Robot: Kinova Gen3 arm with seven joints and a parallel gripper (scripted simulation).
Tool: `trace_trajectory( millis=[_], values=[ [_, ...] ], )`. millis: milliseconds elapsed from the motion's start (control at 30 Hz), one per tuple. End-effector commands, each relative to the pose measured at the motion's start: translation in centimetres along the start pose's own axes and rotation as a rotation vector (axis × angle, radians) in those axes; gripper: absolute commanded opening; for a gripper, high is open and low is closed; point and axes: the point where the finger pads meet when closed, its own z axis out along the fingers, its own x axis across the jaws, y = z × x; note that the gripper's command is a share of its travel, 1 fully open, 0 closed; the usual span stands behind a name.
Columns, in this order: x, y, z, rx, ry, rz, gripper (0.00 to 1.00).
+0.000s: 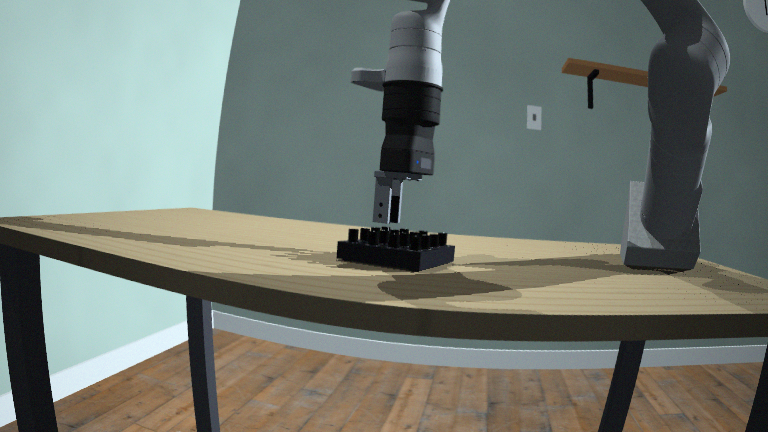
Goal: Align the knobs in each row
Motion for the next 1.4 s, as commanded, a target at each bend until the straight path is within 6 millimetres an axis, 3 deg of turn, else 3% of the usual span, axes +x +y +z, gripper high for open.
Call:
trace_trajectory(
  millis=[0,1367],
  values=[
    [0.03,-0.05,-0.06,0.002,0.000,0.000,0.46],
    [0.03,-0.05,0.46,0.002,0.000,0.000,0.46]
  ],
)
